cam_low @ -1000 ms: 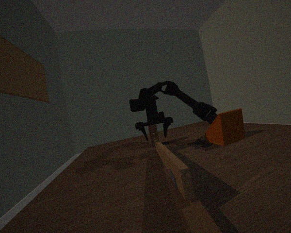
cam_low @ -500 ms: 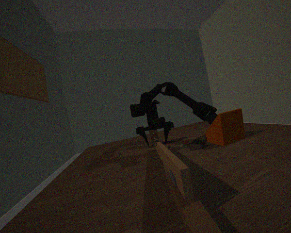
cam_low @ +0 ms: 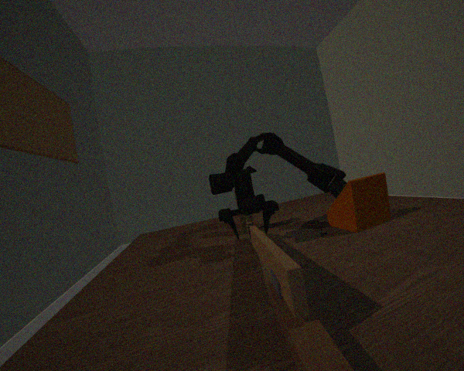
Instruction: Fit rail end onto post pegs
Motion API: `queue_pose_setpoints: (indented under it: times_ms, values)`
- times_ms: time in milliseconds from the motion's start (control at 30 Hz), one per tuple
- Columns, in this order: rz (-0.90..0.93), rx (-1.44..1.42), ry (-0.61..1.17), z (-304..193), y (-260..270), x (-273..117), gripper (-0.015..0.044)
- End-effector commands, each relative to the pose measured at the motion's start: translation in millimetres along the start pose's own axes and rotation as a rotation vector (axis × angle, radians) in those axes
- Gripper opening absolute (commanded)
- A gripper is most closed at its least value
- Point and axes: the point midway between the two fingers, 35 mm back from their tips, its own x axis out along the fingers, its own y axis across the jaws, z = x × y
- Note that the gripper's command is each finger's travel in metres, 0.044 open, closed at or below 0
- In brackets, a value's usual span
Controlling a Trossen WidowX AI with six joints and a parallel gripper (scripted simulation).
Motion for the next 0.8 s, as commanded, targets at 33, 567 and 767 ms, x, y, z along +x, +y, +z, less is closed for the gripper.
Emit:
queue_pose_setpoints:
  times_ms: [33,567,767]
  values:
    - [0.003,-0.003,0.008,-1.8,2.1,9.5,0.0440]
    - [0.003,-0.003,0.008,-2.2,2.5,13.2,0.0125]
    - [0.003,-0.003,0.008,-2.2,2.5,13.2,0.0026]
